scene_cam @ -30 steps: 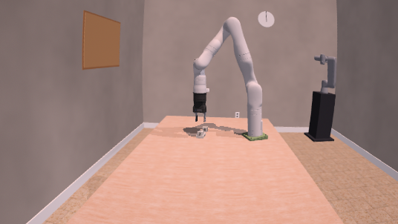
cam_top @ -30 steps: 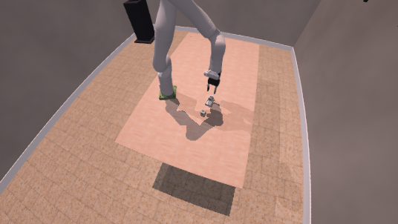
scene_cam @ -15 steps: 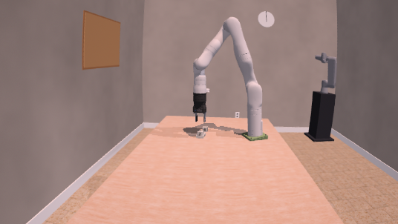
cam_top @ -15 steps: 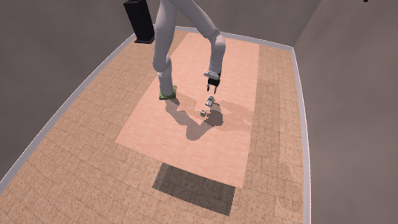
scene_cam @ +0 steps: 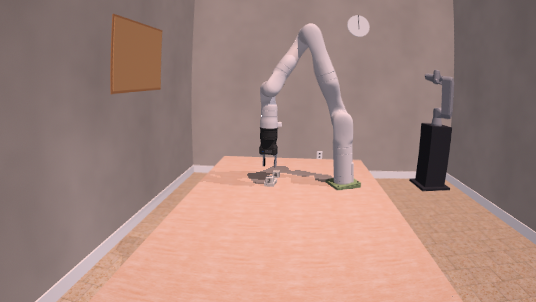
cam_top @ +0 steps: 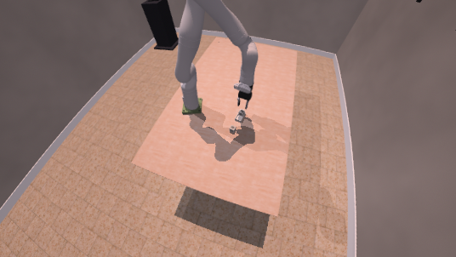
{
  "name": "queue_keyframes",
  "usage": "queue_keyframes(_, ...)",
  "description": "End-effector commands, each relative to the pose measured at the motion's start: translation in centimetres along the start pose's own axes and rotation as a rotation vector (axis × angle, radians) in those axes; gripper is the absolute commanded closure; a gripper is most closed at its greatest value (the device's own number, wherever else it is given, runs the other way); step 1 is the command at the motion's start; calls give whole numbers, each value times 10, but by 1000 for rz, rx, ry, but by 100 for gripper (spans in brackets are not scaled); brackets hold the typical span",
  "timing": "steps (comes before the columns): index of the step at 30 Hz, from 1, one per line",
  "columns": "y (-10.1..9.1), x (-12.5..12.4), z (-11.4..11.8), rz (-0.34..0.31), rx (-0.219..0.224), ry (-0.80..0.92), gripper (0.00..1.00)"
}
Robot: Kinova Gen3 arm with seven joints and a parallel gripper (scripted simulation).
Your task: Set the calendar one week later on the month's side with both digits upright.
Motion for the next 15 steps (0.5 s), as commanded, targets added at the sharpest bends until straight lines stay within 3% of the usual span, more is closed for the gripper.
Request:
queue_keyframes(1, 5, 0, 2, 3, 6, -1, 10)
queue_keyframes(15, 24, 0, 2, 3, 6, -1, 10)
Point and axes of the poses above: the point where the finger pads meet when closed, its own y axis out along the fingers, its own z axis across the jaws, x = y × z, the point moved 1 cm from there along -y, back along the fingers, and after that the axes turned 15 degrees about y, right-handed, at the moved point
